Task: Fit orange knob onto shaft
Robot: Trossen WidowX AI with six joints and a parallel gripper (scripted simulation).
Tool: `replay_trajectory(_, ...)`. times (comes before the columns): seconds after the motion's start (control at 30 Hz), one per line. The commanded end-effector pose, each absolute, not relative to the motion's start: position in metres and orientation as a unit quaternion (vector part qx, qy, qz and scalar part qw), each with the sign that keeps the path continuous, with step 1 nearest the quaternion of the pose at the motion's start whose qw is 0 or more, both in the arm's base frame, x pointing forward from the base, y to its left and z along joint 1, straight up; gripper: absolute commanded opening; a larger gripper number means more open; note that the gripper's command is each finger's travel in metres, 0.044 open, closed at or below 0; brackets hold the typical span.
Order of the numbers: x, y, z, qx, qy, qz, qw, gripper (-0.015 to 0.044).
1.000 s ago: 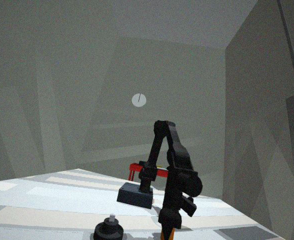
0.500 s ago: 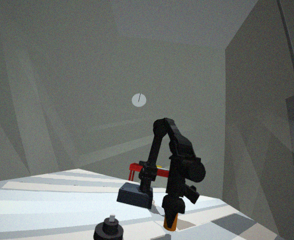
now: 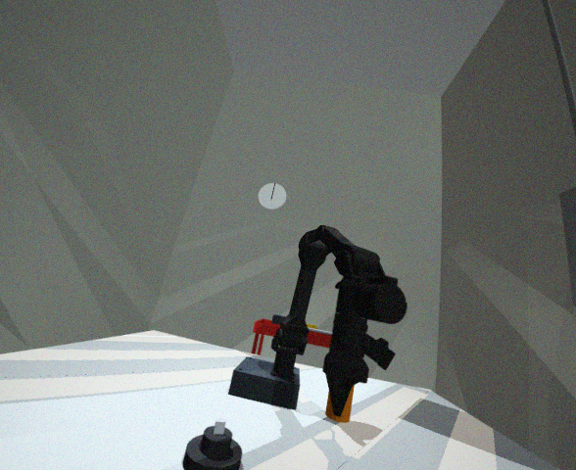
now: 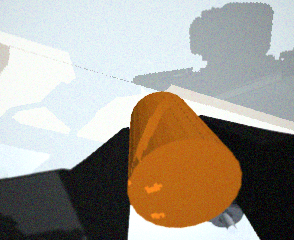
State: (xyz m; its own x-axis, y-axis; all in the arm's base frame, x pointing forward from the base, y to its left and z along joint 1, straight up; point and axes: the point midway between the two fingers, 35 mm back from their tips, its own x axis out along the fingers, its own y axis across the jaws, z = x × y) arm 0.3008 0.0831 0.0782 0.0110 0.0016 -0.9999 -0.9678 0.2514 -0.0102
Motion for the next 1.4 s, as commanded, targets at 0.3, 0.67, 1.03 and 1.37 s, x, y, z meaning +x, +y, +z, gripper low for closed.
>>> replay_trajectory(0.3, 0.3, 0.083, 0.125, -0.436, 0.551, 0.431, 0.567, 0.0)
replay_trajectory(0.67, 0.304, 0.073, 0.127, -0.436, 0.551, 0.431, 0.566, 0.0)
replay_trajectory(1.03, 0.316, 0.043, 0.118, -0.437, 0.551, 0.43, 0.566, 0.0)
replay_trajectory(1.37, 0.324, 0.014, 0.11, -0.438, 0.551, 0.429, 0.566, 0.0)
